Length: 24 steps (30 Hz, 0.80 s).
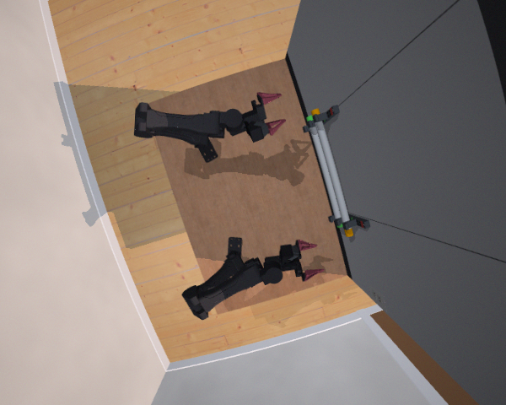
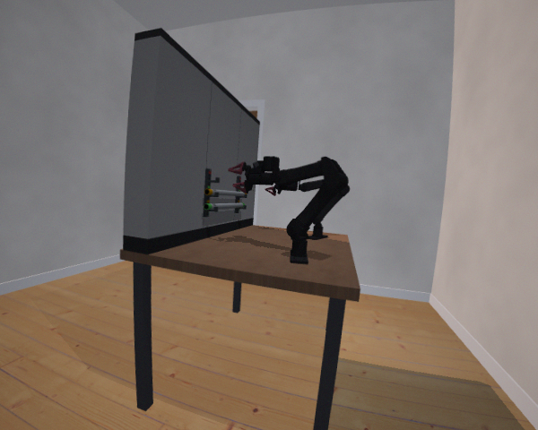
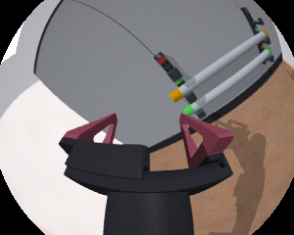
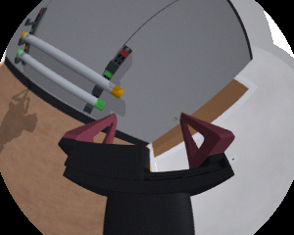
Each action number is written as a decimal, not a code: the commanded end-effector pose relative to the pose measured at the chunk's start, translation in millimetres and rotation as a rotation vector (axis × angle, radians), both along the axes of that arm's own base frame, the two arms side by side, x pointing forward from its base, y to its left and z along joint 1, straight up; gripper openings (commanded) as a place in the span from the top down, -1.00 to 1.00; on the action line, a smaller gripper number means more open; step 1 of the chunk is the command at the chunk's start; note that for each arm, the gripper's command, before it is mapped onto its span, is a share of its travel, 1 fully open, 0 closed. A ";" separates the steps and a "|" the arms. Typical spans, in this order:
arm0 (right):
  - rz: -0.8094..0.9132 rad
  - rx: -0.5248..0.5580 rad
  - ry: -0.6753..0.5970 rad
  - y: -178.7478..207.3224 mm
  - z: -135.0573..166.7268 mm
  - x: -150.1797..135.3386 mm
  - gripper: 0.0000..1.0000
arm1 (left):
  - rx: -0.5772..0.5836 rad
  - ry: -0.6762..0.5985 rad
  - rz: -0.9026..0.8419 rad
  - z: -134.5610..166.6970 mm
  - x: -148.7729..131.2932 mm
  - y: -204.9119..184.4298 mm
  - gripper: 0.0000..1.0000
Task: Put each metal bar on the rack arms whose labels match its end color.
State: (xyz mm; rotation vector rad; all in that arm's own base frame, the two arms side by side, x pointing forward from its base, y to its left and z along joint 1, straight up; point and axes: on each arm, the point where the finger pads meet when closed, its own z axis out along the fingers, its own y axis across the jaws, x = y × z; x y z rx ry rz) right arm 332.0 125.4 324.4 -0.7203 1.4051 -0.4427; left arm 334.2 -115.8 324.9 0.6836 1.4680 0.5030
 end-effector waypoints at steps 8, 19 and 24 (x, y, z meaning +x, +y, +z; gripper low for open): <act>0.007 -0.112 -0.084 12.3 7.3 -13.0 -1.00 | 0.114 -0.071 0.008 6.8 -12.9 -10.0 -1.00; 0.034 -0.234 -0.108 30.6 -2.2 -21.6 -1.00 | 0.237 -0.084 -0.008 -2.7 -21.1 -27.1 -1.00; 0.049 -0.300 -0.121 40.8 -7.5 -26.3 -1.00 | 0.304 -0.092 -0.016 -7.9 -25.7 -36.5 -1.00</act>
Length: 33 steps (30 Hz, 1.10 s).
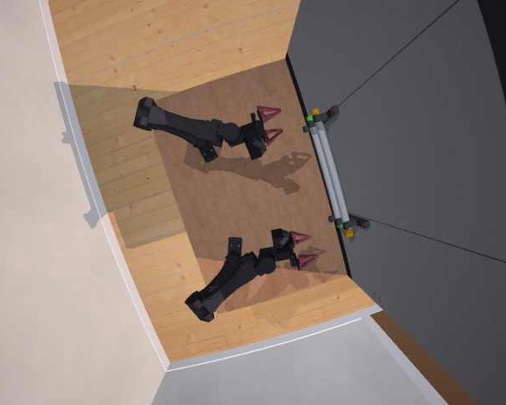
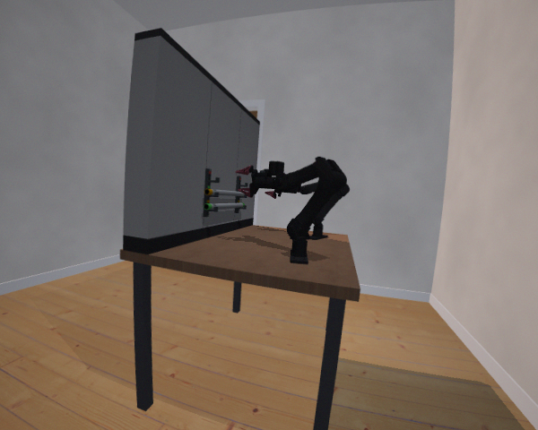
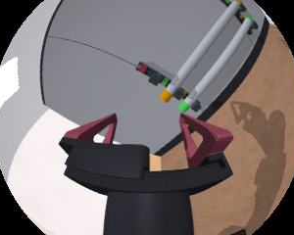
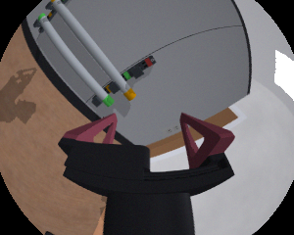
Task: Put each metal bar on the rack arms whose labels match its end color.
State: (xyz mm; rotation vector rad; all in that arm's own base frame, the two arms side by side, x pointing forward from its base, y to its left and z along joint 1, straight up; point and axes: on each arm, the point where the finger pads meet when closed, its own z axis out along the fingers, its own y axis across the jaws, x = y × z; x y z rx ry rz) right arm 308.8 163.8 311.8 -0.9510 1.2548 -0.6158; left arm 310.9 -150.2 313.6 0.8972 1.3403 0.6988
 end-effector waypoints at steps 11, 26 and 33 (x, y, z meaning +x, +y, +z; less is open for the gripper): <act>0.017 -0.146 -0.064 20.8 -4.3 -11.7 -1.00 | 0.152 -0.046 0.001 -6.1 -10.7 -19.1 -1.00; 0.057 -0.337 -0.101 51.4 -20.1 -25.9 -1.00 | 0.345 -0.066 -0.022 -21.9 -24.4 -47.5 -1.00; 0.070 -0.396 -0.113 61.6 -25.4 -30.6 -1.00 | 0.405 -0.073 -0.029 -27.2 -29.0 -57.0 -1.00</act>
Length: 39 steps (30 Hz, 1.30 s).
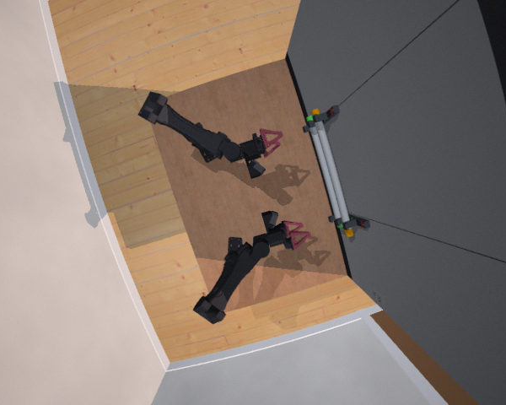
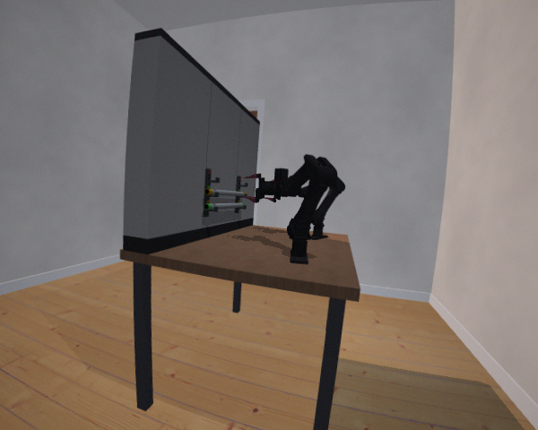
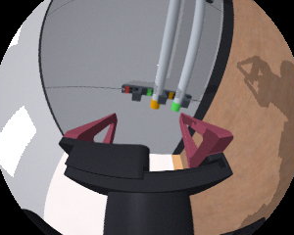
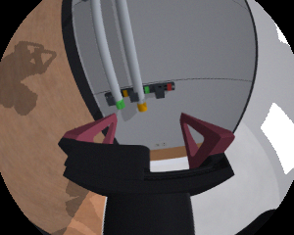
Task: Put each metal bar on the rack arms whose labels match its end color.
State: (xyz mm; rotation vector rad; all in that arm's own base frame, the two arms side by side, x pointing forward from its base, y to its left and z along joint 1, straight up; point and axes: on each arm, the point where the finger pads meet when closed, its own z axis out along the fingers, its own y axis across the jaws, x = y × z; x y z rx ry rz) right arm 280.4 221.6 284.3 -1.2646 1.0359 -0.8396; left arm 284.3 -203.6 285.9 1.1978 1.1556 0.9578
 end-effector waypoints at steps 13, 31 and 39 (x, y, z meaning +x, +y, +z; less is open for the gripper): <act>0.019 -0.138 -0.051 24.2 -8.5 -11.7 -1.00 | 0.144 -0.036 -0.003 -10.1 -11.5 -22.5 -1.00; 0.019 -0.138 -0.051 24.2 -8.5 -11.7 -1.00 | 0.144 -0.036 -0.003 -10.1 -11.5 -22.5 -1.00; 0.019 -0.138 -0.051 24.2 -8.5 -11.7 -1.00 | 0.144 -0.036 -0.003 -10.1 -11.5 -22.5 -1.00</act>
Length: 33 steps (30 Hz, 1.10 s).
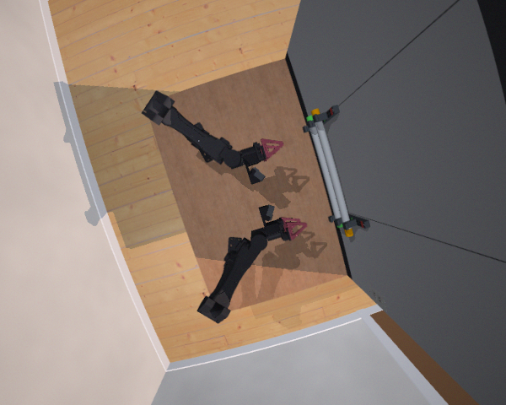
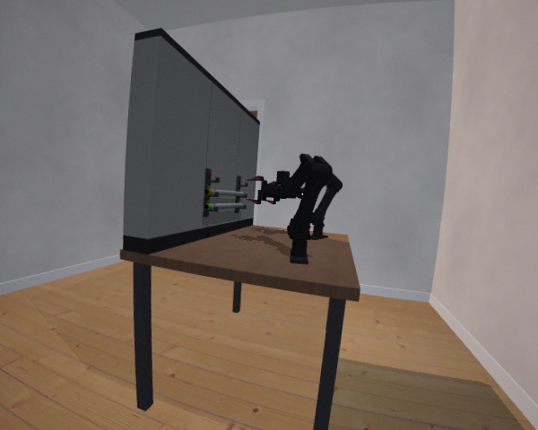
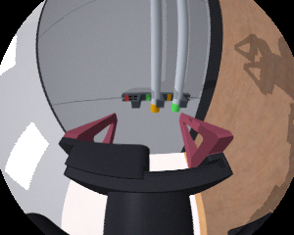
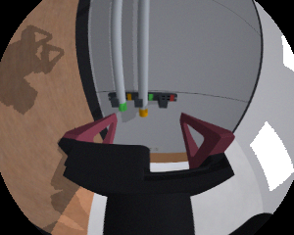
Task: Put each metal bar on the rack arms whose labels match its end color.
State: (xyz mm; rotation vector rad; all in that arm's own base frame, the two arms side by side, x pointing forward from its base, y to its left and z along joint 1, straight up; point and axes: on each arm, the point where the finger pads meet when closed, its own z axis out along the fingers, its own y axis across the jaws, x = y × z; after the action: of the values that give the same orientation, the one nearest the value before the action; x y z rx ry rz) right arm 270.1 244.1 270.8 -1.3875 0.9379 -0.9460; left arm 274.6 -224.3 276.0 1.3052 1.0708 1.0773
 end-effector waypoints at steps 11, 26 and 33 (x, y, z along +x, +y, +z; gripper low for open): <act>0.002 0.026 -0.012 1.7 5.0 -1.4 -1.00 | -0.013 -0.006 -0.002 -0.2 -1.9 -1.8 -1.00; 0.002 0.026 -0.012 3.3 1.0 2.7 -1.00 | -0.013 -0.006 -0.002 -4.2 2.5 -2.6 -1.00; 0.002 0.026 -0.012 8.8 -12.8 17.2 -1.00 | -0.013 -0.006 -0.002 -18.0 17.8 -5.5 -1.00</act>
State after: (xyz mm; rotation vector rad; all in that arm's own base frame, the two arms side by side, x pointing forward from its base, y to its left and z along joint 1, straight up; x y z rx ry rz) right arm 282.1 251.3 257.1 -1.4004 0.9435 -0.9520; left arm 286.0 -227.6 258.6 1.3261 1.0767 1.0901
